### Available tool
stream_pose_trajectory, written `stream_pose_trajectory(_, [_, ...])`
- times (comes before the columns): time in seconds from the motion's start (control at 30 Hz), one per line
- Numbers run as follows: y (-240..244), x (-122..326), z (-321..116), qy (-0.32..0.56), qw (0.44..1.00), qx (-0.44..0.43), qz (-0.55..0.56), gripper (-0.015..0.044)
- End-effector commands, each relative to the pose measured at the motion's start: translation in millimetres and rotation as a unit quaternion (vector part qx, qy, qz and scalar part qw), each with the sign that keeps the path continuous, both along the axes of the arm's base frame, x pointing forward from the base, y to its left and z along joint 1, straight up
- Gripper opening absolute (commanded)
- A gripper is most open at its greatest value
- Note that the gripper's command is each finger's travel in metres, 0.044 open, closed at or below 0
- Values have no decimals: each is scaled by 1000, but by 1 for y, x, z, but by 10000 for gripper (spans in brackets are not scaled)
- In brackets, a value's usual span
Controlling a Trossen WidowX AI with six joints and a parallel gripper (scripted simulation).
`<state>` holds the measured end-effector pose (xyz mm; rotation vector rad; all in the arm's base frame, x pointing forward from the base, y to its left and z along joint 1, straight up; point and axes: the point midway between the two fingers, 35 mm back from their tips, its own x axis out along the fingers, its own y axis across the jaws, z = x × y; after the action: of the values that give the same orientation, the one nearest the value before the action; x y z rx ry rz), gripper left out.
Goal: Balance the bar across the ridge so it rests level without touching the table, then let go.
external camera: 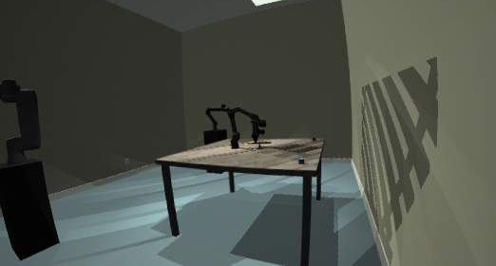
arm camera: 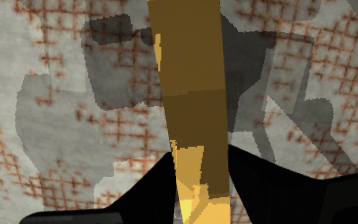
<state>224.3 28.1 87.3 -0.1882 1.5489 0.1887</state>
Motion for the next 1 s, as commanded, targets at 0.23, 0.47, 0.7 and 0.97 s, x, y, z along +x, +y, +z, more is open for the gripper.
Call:
stream_pose_trajectory(0.23, [0, 0, 0, 0, 1000, 0, 0, 0])
stream_pose_trajectory(0.47, [0, 0, 0, 0, 1000, 0, 0, 0])
stream_pose_trajectory(0.7, [0, 0, 0, 0, 1000, 0, 0, 167])
stream_pose_trajectory(0.97, [0, 0, 0, 0, 1000, 0, 0, 167])
